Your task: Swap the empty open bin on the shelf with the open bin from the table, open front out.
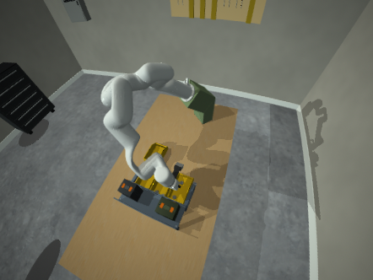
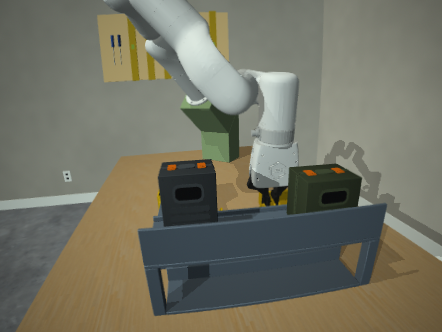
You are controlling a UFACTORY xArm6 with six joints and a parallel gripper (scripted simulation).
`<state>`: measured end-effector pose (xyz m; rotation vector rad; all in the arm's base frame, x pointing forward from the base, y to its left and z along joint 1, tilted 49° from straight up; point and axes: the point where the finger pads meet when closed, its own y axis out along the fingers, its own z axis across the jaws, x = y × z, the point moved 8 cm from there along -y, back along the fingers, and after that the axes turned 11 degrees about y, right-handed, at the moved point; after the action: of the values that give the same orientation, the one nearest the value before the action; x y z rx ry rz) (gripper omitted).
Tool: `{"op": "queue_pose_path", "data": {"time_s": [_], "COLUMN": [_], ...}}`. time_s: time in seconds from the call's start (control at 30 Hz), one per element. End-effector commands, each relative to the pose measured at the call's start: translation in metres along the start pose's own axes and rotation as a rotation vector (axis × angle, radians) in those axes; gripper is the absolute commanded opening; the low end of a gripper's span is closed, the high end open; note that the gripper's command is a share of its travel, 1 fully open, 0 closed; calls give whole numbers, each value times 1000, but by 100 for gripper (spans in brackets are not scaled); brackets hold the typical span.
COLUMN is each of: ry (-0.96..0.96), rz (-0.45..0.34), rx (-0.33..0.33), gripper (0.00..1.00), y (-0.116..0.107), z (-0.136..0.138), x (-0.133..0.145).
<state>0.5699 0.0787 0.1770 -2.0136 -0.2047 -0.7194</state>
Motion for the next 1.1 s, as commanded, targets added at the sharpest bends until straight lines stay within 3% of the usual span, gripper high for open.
{"op": "queue_pose_path", "data": {"time_s": [0.0, 1.07], "ry": [1, 1], "rz": [-3, -3], "rx": [2, 2], "gripper": [10, 10], "y": [-1, -7], "z": [1, 0], "x": [1, 0]}}
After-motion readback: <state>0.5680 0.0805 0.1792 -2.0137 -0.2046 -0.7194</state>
